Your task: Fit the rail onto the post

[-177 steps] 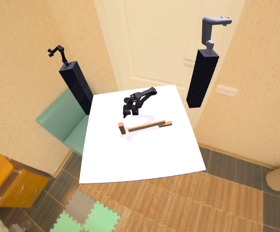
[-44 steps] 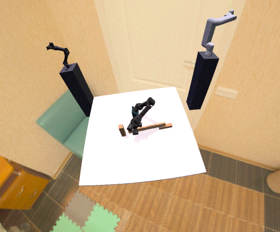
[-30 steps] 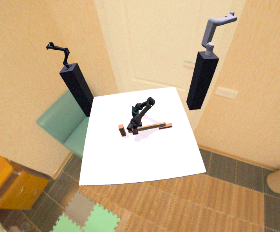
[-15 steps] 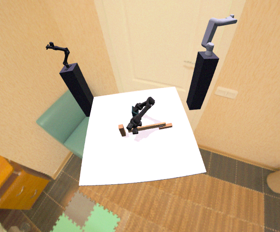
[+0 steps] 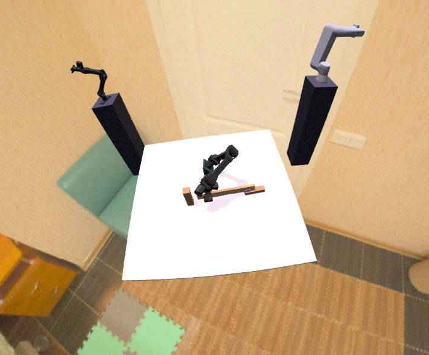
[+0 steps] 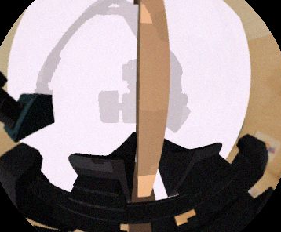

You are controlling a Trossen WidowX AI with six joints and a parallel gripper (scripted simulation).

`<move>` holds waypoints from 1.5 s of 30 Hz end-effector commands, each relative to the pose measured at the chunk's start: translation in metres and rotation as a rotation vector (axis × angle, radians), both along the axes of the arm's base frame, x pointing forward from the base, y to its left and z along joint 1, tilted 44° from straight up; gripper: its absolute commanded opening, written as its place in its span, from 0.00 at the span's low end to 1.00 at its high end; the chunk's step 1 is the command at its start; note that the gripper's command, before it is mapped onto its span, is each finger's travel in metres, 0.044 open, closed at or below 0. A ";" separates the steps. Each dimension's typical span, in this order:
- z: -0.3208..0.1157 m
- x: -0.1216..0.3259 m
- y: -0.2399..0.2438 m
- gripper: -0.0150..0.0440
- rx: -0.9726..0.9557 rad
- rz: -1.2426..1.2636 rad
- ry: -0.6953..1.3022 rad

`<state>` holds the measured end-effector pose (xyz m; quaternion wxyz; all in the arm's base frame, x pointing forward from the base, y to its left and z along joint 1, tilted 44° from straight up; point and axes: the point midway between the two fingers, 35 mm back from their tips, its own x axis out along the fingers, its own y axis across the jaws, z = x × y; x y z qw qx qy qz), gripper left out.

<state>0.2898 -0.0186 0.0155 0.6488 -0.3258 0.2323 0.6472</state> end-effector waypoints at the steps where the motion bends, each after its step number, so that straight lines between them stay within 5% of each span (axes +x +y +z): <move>1: -0.001 0.000 0.000 0.25 0.001 -0.004 -0.002; 45: -0.001 0.000 0.000 0.25 0.001 -0.004 -0.002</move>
